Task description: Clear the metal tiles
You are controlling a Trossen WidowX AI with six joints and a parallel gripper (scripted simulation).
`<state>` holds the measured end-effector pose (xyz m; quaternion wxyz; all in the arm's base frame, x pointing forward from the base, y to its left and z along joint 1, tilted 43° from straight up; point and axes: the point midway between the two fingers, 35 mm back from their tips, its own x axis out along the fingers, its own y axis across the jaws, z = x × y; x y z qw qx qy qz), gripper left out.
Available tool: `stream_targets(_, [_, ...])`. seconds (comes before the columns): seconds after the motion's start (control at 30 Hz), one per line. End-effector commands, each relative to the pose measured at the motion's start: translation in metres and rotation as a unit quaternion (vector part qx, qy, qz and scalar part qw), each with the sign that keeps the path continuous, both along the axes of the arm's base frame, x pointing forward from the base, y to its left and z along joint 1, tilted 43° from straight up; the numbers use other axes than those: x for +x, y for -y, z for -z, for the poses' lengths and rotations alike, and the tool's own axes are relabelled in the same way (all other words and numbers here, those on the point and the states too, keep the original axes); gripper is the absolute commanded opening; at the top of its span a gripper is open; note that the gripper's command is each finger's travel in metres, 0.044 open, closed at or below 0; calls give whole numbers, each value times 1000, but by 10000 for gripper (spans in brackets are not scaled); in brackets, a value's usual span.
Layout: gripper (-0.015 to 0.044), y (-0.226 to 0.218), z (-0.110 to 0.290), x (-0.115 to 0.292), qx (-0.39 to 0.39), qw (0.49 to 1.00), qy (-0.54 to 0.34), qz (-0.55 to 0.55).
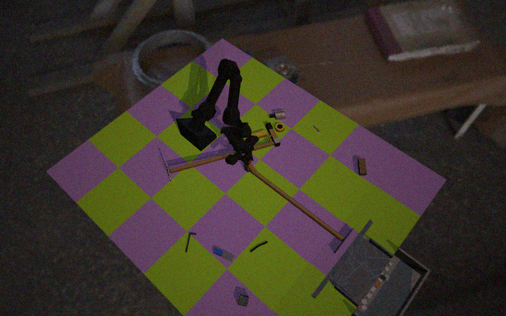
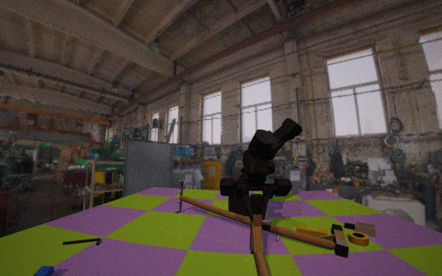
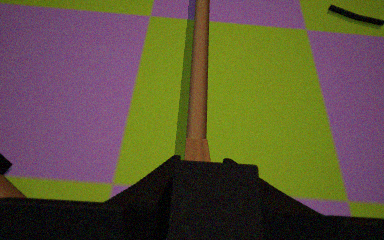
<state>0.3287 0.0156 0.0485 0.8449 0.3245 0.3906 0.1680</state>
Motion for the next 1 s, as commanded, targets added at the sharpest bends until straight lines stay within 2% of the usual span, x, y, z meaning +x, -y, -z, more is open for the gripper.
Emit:
stream_targets(0.0, [0,5,3,0,-2,1000,2,1])
stream_targets(0.97, [0,29,28,-7,-2,1000,-2,6])
